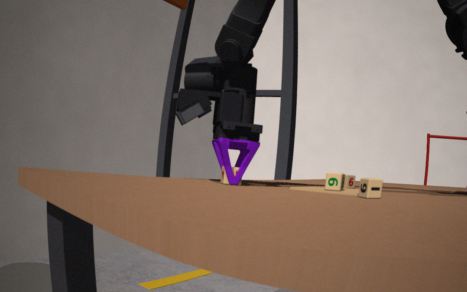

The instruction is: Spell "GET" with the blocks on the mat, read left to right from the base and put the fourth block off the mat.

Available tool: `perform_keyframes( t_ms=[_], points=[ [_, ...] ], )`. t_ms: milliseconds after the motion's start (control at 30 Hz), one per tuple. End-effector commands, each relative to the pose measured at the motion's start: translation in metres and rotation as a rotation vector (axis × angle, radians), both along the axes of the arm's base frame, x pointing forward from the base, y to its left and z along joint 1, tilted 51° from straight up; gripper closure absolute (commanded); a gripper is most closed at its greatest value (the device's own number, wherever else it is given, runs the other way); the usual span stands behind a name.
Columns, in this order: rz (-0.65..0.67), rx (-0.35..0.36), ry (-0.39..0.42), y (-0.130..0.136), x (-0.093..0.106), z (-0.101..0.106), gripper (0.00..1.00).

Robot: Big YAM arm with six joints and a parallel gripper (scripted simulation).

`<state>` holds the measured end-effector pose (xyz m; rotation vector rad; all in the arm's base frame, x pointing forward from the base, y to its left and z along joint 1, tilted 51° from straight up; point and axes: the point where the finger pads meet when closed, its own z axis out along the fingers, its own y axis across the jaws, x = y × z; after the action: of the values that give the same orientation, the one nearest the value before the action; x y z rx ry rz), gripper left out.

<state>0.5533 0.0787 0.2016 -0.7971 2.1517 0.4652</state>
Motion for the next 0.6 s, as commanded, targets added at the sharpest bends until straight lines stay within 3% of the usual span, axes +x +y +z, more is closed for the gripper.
perform_keyframes(
  t_ms=[0,467,567],
  points=[
    [-0.011,0.006,-0.039,0.000,0.007,0.017,0.74],
    [-0.011,0.006,-0.040,0.000,0.007,0.018,0.74],
    [-0.028,0.004,-0.037,-0.015,0.001,0.025,0.74]
  ],
)
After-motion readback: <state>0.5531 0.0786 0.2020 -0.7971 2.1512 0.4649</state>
